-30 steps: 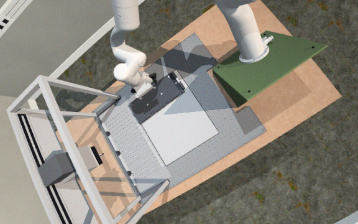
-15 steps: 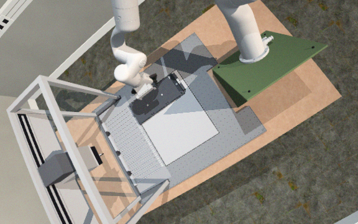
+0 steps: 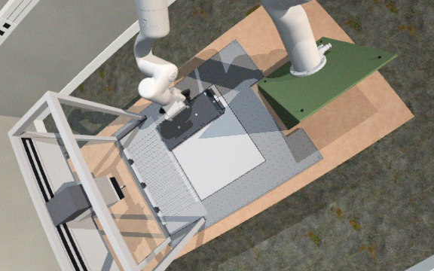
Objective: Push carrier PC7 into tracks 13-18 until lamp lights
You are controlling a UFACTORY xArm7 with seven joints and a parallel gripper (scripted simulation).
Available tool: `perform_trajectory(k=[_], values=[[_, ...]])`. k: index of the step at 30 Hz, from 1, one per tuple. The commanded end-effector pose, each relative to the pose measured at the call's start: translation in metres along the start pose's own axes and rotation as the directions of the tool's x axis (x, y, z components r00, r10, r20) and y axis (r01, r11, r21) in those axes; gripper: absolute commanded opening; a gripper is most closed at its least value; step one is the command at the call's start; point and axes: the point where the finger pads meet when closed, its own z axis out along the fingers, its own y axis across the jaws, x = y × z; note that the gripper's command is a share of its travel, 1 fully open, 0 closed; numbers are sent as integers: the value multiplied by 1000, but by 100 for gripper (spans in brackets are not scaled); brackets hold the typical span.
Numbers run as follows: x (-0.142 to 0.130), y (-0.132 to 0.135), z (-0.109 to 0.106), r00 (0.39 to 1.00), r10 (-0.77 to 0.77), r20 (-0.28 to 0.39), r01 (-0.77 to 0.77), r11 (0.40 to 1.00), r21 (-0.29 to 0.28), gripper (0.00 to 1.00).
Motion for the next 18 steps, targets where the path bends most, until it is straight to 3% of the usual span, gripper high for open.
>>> perform_trajectory(k=[1, 18], values=[[0, 2, -2, 1000, 0, -1, 0, 1000, -5, 100], [-10, 2, -2, 1000, 0, -1, 0, 1000, -5, 100]])
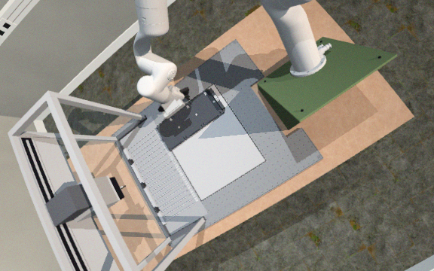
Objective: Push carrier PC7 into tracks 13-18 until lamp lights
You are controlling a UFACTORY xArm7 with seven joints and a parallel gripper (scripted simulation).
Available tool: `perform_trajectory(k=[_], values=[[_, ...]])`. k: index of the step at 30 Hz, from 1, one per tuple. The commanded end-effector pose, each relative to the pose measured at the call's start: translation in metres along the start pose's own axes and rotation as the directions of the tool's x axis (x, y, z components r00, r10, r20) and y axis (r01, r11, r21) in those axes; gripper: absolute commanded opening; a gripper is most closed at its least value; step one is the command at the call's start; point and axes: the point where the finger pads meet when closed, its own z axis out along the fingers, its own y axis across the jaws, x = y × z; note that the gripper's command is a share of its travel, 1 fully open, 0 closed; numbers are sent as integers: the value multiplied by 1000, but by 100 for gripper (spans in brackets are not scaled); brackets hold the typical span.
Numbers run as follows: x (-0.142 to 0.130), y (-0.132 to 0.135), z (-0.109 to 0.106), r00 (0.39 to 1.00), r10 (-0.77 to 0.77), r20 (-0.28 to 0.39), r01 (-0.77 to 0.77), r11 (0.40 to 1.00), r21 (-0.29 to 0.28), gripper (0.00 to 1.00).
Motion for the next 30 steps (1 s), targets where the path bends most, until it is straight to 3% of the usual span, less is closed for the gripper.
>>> perform_trajectory(k=[1, 30], values=[[-1, 2, -2, 1000, -1, -1, 1, 1000, -4, 100], [-19, 2, -2, 1000, -1, -1, 1, 1000, -5, 100]])
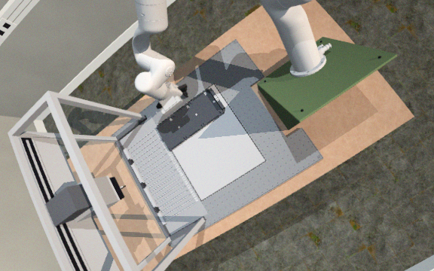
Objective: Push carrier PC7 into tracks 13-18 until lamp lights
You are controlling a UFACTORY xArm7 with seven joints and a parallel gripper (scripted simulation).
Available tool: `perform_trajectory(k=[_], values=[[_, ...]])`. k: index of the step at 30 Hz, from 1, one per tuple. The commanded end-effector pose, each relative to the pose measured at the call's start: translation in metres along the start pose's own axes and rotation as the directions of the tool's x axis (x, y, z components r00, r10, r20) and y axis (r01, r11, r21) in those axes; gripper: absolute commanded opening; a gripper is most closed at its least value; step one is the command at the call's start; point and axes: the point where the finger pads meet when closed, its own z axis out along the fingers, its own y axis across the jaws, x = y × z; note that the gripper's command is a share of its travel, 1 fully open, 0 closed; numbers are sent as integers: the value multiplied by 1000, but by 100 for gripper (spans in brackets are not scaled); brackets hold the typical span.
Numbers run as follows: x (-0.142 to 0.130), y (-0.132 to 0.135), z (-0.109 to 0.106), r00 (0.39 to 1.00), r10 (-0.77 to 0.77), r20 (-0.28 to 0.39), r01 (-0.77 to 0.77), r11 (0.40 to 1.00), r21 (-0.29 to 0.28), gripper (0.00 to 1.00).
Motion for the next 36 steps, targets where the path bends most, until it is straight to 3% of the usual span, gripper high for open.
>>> perform_trajectory(k=[1, 36], values=[[-2, 2, -2, 1000, -1, -1, 1, 1000, -5, 100], [-23, 2, -2, 1000, -1, -1, 1, 1000, -5, 100]])
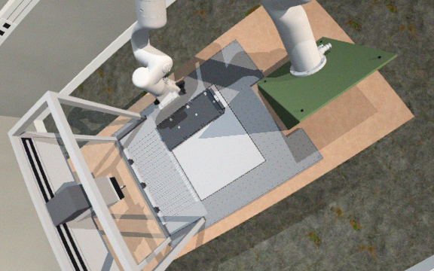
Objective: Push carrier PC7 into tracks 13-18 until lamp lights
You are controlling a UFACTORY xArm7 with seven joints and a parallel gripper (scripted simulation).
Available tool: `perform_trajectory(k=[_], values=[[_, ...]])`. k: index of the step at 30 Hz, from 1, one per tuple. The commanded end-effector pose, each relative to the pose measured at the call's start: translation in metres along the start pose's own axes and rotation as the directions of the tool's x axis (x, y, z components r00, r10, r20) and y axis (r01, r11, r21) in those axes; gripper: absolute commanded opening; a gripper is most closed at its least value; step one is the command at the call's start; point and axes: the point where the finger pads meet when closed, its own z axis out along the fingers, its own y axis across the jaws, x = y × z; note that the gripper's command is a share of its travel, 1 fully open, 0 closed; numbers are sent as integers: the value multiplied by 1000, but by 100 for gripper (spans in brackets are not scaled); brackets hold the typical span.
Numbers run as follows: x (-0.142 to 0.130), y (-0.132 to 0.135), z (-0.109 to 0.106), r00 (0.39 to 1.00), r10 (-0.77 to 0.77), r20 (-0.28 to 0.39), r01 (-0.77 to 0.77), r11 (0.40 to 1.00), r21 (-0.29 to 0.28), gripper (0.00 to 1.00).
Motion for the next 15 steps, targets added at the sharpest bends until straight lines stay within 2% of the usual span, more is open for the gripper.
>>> perform_trajectory(k=[1, 15], values=[[-2, 2, -2, 1000, -1, -1, 1, 1000, -5, 100], [-10, 2, -2, 1000, -1, -1, 1, 1000, -5, 100]])
